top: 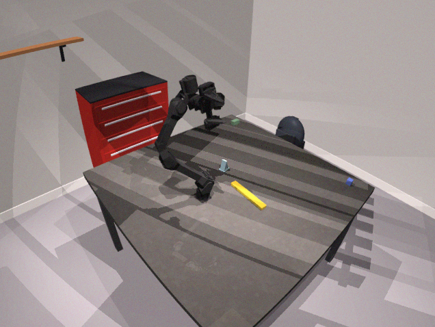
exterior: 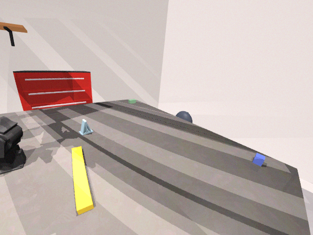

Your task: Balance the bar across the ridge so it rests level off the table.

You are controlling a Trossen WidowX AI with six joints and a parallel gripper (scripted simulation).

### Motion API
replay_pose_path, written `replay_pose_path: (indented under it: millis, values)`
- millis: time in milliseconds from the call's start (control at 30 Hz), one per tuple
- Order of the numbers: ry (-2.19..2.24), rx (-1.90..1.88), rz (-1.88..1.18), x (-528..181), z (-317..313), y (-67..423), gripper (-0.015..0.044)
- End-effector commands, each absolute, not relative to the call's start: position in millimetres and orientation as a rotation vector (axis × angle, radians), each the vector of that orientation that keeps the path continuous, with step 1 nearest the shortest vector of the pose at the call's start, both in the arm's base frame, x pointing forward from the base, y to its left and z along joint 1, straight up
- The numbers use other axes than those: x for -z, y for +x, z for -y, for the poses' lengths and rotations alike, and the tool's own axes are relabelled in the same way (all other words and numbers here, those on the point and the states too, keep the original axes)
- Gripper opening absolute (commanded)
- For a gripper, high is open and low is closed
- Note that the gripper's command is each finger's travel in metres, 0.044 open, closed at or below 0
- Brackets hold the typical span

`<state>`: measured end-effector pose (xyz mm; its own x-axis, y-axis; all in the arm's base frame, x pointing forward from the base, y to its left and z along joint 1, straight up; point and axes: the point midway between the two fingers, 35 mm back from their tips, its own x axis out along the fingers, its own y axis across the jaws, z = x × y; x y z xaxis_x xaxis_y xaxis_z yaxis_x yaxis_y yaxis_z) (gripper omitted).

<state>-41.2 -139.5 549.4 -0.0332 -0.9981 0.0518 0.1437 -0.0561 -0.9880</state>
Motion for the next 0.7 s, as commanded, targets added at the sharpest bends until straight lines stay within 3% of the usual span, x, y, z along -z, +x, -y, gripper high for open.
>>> replay_pose_path:
  millis: [0,100,667]
  values:
    - [-1.128,1.333,-1.097,-549.2,139.7,-40.3,0.0374]
    - [-1.164,1.295,-1.111,-546.3,142.4,-26.9,0.0315]
    - [-1.521,0.672,-1.323,-463.2,174.4,119.0,0.0315]
